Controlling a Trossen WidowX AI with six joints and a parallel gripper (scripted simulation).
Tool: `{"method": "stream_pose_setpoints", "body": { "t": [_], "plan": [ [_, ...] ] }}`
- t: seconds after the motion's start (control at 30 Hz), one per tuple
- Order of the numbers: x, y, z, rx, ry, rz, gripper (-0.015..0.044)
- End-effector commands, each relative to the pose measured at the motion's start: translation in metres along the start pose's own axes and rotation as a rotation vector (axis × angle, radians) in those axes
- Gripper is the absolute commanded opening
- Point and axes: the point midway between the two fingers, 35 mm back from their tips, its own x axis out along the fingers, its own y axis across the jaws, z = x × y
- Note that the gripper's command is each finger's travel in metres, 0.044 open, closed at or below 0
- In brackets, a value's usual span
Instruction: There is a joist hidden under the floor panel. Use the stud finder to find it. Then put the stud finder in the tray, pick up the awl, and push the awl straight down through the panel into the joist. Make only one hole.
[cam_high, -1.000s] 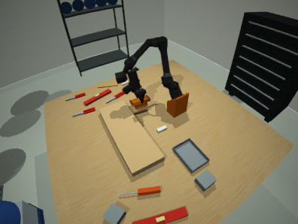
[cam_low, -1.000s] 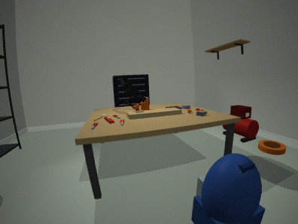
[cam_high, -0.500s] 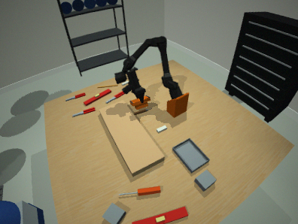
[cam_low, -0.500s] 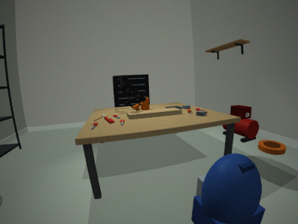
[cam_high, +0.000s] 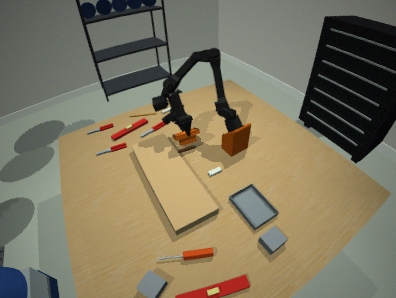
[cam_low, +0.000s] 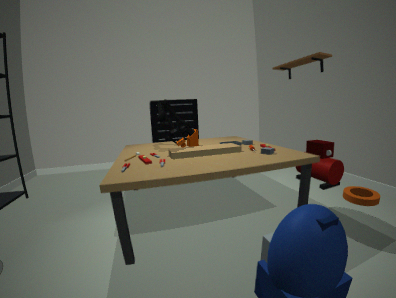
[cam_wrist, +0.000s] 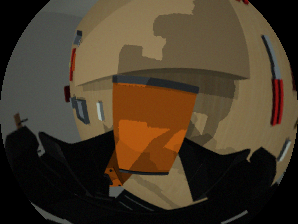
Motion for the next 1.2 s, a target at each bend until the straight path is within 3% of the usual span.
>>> {"method": "stream_pose_setpoints", "body": {
  "t": [0.0, 1.17],
  "plan": [
    [-0.0024, 0.0001, 0.0022, -0.008, -0.011, 0.03, 0.0],
    [-0.0013, -0.0053, 0.0017, -0.035, -0.002, 0.257, 0.0]
  ]
}}
